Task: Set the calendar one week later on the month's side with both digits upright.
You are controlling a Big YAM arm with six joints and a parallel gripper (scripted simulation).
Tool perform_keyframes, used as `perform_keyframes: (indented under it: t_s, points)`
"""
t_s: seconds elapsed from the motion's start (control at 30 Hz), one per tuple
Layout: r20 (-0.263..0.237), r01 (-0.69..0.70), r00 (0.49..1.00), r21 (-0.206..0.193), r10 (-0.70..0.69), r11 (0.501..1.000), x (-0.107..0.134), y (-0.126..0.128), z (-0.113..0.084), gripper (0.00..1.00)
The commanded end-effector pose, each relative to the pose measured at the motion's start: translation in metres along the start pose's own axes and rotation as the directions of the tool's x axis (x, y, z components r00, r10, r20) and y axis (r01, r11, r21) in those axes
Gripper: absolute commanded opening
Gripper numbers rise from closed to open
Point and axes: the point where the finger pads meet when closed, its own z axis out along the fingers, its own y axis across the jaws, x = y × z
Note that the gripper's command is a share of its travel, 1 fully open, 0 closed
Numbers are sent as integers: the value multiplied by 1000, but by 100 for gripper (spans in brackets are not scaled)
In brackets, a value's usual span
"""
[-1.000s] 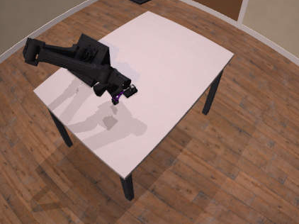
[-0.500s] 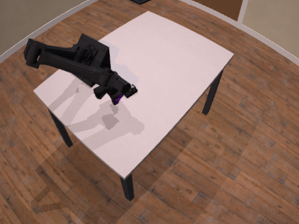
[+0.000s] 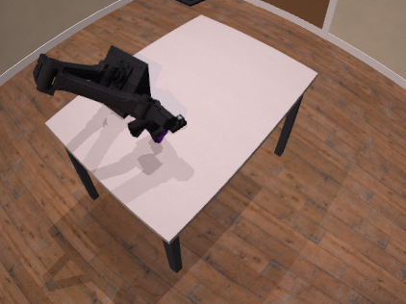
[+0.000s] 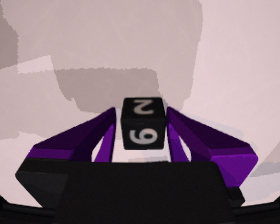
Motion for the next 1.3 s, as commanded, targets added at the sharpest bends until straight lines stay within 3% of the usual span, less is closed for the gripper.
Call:
perform_keyframes:
  t_s: [0.0,1.0,1.03,1.27]
  points:
    - [-2,21,1000,-2,-21,1000,3,-2,2,44]
    - [-2,21,1000,-2,-21,1000,3,-2,2,44]
    - [-2,21,1000,-2,-21,1000,3,-2,2,25]
    - [-1,21,1000,-2,-21,1000,3,-2,2,25]
